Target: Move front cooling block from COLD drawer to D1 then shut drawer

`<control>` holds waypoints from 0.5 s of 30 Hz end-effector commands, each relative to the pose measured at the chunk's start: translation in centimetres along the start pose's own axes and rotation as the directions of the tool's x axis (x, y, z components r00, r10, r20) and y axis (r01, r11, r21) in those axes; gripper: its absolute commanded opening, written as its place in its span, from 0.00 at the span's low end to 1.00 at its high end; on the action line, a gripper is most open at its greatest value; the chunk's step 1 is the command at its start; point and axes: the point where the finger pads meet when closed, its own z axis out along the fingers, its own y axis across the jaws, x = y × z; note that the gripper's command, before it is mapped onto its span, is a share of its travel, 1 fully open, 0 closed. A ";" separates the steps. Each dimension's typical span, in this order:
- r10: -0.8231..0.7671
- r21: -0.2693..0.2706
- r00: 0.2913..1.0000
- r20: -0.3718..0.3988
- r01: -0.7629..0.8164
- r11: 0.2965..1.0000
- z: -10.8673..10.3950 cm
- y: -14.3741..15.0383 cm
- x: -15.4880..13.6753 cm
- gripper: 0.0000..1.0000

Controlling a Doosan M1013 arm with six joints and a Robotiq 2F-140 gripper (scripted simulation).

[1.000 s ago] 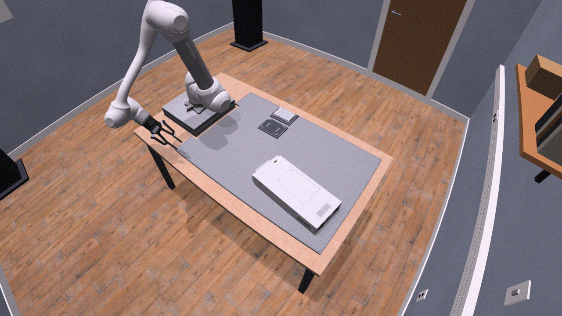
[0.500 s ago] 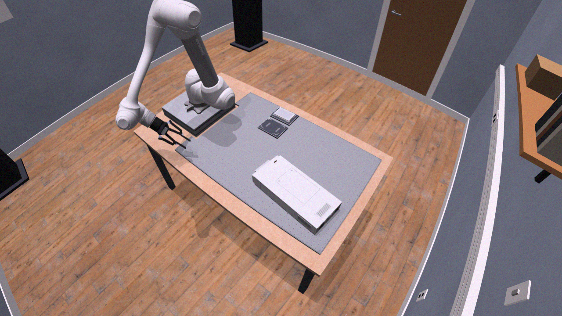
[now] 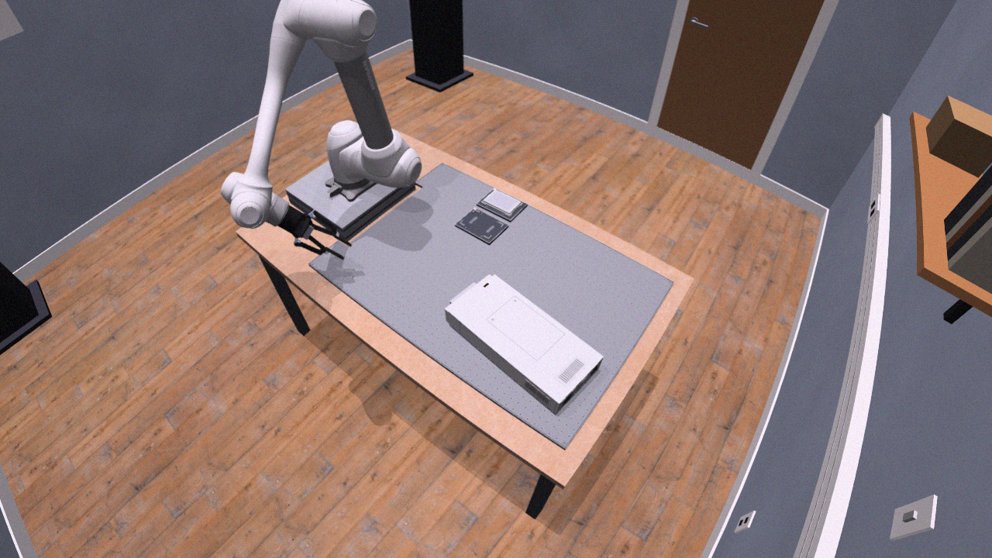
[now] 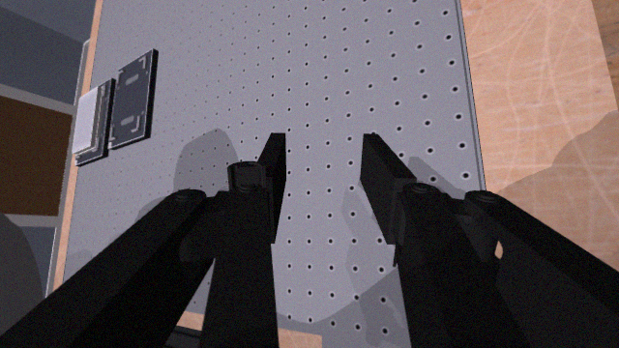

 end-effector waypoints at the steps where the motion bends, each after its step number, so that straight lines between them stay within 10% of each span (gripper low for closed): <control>1: 0.005 0.005 0.998 0.056 -0.005 1.000 0.9 -1.0 0.5 0.35; 15: 0.010 -0.004 0.978 0.211 -0.010 1.000 3.7 -4.7 1.8 0.35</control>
